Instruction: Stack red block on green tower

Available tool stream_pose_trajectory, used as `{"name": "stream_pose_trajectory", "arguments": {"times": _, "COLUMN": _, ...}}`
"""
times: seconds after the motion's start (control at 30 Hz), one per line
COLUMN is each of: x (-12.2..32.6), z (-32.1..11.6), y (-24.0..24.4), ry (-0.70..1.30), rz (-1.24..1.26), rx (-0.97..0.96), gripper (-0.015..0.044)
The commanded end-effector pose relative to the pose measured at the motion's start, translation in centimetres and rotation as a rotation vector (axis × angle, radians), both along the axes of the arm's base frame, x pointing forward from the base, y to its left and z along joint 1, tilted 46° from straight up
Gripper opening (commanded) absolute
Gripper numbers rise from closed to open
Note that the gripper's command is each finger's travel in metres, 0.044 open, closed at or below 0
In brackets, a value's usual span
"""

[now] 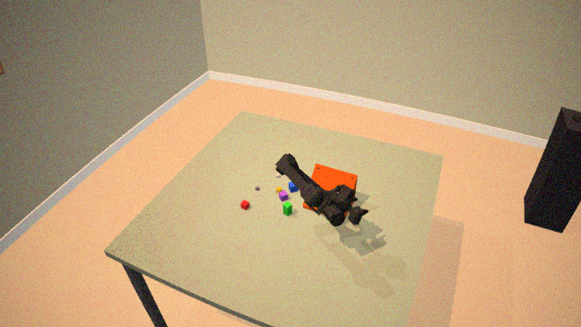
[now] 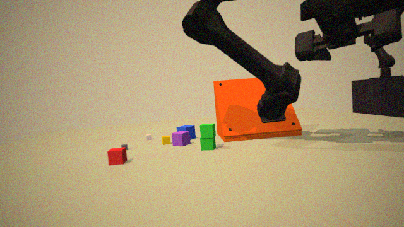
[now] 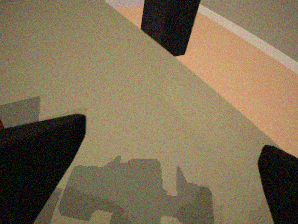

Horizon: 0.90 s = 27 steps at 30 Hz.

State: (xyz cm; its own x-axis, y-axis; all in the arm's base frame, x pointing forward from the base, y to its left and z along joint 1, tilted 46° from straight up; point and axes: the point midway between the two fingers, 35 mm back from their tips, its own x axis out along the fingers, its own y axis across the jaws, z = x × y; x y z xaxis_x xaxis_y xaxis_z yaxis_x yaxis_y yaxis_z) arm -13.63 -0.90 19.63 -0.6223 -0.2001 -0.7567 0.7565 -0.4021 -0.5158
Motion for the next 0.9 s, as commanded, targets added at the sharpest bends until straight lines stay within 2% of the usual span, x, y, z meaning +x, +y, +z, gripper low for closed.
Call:
{"name": "stream_pose_trajectory", "arguments": {"times": 0.0, "x": 0.0, "z": 0.0, "y": 0.0, "ry": -0.001, "rz": -0.003, "rx": -0.001, "gripper": 0.0426}}
{"name": "stream_pose_trajectory", "arguments": {"times": 0.2, "x": -0.1, "z": -0.5, "y": 1.7, "ry": -0.041, "rz": -0.153, "rx": -0.029, "gripper": 0.0440}}
{"name": "stream_pose_trajectory", "arguments": {"times": 0.87, "x": -0.3, "z": 2.6, "y": 10.9, "ry": -0.026, "rz": -0.773, "rx": -0.205, "gripper": 0.0440}}
